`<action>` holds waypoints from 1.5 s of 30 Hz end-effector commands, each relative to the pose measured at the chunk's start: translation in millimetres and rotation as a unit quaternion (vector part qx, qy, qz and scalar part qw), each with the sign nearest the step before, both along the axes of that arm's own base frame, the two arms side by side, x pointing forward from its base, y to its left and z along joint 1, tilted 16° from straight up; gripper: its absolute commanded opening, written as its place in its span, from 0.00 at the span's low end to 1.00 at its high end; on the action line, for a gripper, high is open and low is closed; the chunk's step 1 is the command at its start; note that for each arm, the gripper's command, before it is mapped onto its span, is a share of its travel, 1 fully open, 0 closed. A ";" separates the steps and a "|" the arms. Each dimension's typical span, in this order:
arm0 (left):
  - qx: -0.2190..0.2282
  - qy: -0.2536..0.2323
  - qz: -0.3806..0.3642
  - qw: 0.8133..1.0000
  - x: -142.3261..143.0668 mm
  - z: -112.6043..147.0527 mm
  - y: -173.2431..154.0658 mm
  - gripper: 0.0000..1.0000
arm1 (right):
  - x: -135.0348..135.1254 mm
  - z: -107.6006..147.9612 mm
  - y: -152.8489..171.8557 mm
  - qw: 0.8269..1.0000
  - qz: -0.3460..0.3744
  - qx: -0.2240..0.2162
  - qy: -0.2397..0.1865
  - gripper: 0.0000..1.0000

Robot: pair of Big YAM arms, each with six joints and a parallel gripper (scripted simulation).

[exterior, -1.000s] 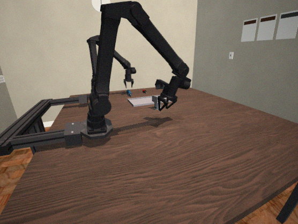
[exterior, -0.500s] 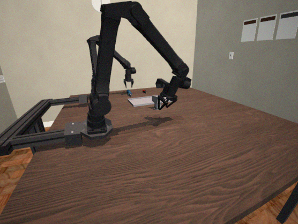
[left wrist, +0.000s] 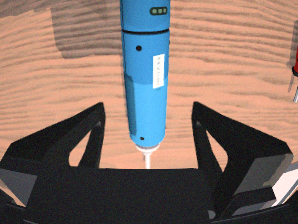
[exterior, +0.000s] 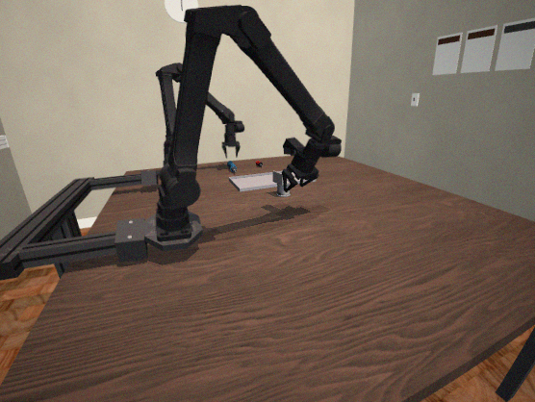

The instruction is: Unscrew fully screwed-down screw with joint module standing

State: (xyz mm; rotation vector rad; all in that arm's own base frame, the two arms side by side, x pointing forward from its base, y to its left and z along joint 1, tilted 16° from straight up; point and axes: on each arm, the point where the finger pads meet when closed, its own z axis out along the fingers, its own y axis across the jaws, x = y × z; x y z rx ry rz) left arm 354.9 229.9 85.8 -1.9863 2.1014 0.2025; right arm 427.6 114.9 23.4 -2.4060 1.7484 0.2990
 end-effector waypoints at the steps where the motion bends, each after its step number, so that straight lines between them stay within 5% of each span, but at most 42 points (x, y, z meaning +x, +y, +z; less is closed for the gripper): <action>1: 0.006 -0.012 0.002 1.000 9.0 10.3 3.5 0.65 | 22.7 5.0 21.0 0.999 -0.025 0.024 -0.021 0.86; 12: 0.006 -0.012 0.002 1.000 9.0 10.3 3.5 0.65 | 29.9 -3.7 67.0 0.989 -0.083 0.122 -0.026 0.86; 15: 0.006 -0.012 0.002 1.000 9.0 10.3 3.5 0.65 | 34.6 4.0 67.7 0.988 -0.083 0.124 -0.035 0.86; 27: 0.006 -0.012 0.002 1.000 9.0 10.3 3.5 0.65 | 47.5 14.9 128.0 0.957 -0.126 0.261 -0.018 0.86; 32: 0.006 -0.012 0.002 1.000 9.0 10.3 3.5 0.65 | 49.0 22.6 128.1 0.956 -0.125 0.263 -0.025 0.86; 33: 0.006 -0.012 0.002 1.000 9.0 10.3 3.5 0.65 | 67.5 35.2 130.2 0.951 -0.127 0.280 -0.036 0.86; 45: 0.006 -0.012 0.002 1.000 9.0 10.3 3.5 0.65 | 48.1 44.2 179.8 0.912 -0.132 0.388 0.027 0.86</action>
